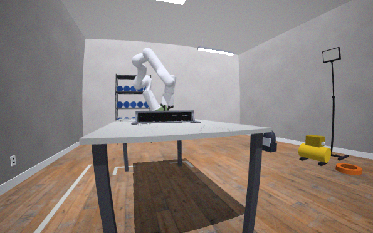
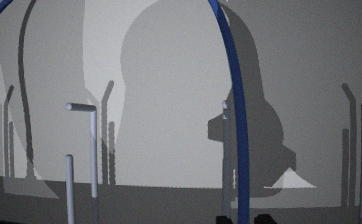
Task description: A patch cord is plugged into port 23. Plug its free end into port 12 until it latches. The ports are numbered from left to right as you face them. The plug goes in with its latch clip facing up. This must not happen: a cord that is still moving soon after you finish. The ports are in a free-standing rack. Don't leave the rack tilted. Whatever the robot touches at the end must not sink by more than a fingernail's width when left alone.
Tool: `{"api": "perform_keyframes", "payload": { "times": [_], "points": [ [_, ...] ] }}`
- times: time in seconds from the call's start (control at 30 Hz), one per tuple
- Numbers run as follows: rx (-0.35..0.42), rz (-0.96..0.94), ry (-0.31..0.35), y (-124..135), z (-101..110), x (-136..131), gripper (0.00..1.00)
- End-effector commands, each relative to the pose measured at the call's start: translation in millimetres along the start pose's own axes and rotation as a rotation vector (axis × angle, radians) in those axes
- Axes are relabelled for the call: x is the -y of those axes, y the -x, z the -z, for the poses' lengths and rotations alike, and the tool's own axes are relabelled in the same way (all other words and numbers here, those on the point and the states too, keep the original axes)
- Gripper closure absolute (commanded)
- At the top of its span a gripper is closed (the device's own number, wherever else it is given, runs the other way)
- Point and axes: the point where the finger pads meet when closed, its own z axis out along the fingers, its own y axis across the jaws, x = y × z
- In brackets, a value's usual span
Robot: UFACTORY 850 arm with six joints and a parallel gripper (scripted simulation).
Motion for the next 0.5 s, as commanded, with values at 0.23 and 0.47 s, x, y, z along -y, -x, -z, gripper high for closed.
{"api": "perform_keyframes", "payload": {
  "times": [0.23,0.47],
  "points": [
    [0.002,-0.001,0.001,2.0,1.0,-0.1,1.00],
    [0.002,-0.001,0.001,2.9,1.0,-0.1,1.00]
  ]
}}
